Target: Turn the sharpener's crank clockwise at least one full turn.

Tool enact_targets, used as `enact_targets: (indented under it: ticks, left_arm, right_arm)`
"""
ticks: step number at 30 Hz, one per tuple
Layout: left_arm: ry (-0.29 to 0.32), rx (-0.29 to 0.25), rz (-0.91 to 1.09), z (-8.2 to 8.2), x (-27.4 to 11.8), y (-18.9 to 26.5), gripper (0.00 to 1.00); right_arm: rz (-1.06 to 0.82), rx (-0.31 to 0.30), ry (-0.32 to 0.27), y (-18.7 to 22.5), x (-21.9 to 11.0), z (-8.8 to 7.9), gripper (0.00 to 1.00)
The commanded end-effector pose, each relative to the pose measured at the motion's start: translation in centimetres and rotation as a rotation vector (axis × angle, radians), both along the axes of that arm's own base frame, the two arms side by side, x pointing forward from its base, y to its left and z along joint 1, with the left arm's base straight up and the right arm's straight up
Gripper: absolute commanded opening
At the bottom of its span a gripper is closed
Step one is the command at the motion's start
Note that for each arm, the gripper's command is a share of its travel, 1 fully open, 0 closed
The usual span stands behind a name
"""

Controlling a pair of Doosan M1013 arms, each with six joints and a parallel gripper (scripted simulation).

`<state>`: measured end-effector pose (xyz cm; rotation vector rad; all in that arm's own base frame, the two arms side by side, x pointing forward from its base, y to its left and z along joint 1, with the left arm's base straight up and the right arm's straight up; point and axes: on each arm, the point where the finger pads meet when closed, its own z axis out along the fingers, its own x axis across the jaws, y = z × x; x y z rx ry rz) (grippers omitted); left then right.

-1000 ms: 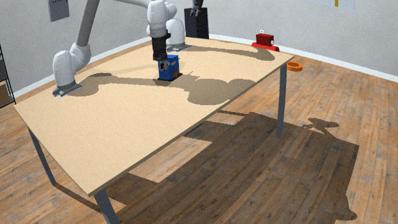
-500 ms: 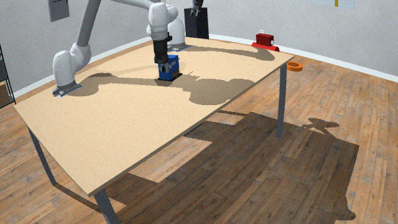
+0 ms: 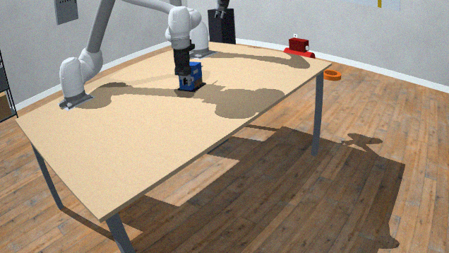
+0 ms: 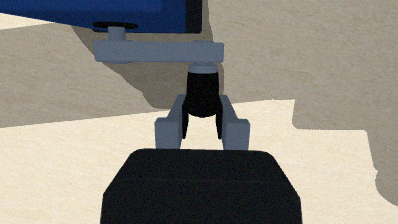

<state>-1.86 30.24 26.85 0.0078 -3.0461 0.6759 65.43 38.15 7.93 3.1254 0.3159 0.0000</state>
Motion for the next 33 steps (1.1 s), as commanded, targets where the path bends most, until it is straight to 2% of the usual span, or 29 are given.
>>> enact_targets:
  ticks: [1,16,33]
  left_arm:
    - [0.000,0.001,0.000,0.0,0.0,0.0,1.00]
    - [0.000,0.001,0.000,0.0,0.0,0.0,1.00]
    - [0.000,0.001,0.000,0.0,0.0,0.0,1.00]
  right_arm:
    - [0.000,0.001,-0.001,0.0,0.0,0.0,0.00]
    - [0.000,0.001,-0.001,-0.1,-0.5,-1.9,0.00]
    - [0.000,0.001,-0.001,-0.1,-0.7,-2.4,0.00]
